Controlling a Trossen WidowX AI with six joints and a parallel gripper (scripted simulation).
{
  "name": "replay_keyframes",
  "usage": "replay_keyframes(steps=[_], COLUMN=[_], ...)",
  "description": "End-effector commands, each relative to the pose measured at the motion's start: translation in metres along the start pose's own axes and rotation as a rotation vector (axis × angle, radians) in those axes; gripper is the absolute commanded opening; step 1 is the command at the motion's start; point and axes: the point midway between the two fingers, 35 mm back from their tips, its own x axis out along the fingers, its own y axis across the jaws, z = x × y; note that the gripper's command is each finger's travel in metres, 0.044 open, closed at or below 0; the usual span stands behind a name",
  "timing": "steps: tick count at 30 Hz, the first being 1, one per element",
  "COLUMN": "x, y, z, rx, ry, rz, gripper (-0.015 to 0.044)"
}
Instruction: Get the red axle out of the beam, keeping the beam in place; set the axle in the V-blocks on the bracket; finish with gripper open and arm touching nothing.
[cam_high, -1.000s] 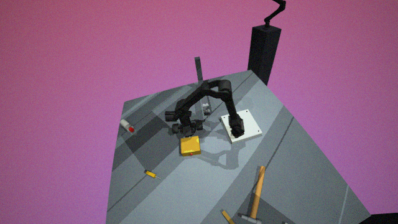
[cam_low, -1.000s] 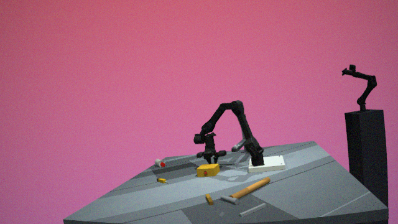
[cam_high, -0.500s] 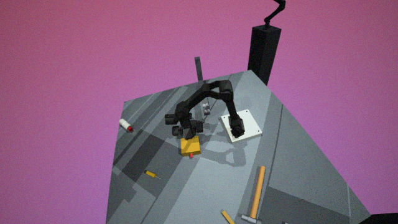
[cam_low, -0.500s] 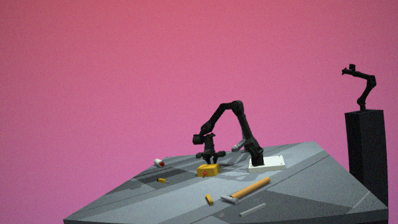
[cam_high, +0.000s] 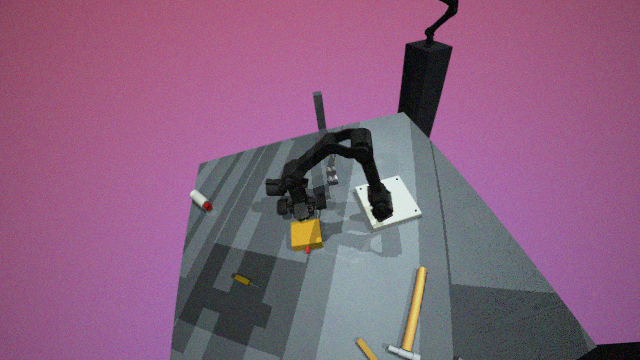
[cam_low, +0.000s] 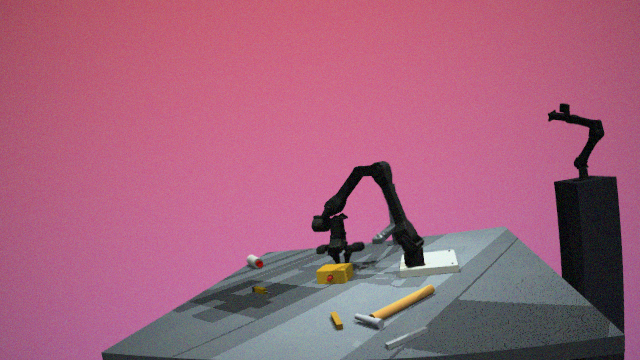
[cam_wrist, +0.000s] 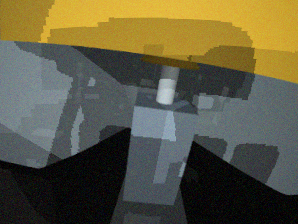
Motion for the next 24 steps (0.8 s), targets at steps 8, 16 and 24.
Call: replay_keyframes(steps=[8, 16, 24], x=[-0.001, -0.011, -0.024], y=[0.0, -0.001, -0.002], z=[-0.041, -0.041, -0.041], rx=[0.004, 0.004, 0.004], ry=[0.003, 0.003, 0.003], rz=[-0.002, -0.003, -0.003], gripper=[0.0, 0.0, 0.0])
